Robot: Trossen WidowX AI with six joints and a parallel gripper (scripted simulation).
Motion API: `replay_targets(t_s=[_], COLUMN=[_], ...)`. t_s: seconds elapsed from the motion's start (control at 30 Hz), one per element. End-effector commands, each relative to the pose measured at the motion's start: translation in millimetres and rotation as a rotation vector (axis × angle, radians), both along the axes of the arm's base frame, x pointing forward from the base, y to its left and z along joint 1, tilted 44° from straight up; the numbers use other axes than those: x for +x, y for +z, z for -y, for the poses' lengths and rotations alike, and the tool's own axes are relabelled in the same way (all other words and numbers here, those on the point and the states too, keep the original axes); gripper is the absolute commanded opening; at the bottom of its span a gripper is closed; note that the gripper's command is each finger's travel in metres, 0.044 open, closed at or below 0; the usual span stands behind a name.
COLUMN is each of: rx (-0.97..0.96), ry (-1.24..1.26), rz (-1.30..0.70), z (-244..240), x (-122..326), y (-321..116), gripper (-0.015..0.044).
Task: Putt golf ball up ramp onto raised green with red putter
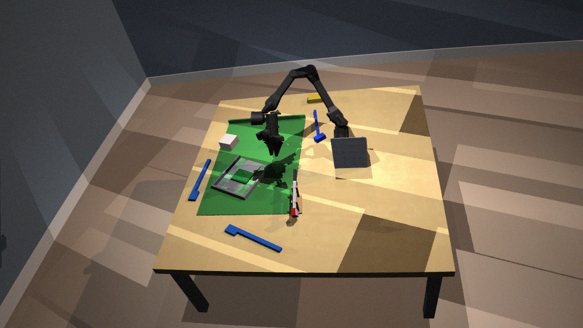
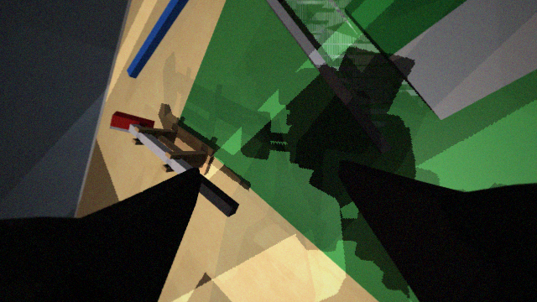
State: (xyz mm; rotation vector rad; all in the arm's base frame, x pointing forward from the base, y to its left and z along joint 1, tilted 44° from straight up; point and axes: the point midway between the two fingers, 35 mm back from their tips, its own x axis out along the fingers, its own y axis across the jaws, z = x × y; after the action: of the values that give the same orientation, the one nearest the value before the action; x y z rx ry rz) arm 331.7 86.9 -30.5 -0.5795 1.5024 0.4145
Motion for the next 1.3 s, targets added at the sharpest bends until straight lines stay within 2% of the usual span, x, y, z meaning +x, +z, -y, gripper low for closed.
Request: replay_targets(t_s=[0.0, 0.17, 0.23, 0.57, 1.03, 1.27], rx=[-0.177, -0.36, -0.393, -0.394, -0.397, -0.397], ry=[0.492, 1.005, 1.095, 1.098, 1.098, 1.098], rz=[-0.138, -0.302, -0.335, -0.336, -0.336, -0.336], z=[-24.4, -34.0, -34.1, -35.6, -4.2, -1.8], x=[-47.7, -97.0, -105.3, -106.3, -102.5, -102.2], y=[-42.1, -74.9, -79.5, -81.1, -114.9, -117.4], gripper=[0.044, 0.044, 0.044, 0.044, 0.044, 0.044])
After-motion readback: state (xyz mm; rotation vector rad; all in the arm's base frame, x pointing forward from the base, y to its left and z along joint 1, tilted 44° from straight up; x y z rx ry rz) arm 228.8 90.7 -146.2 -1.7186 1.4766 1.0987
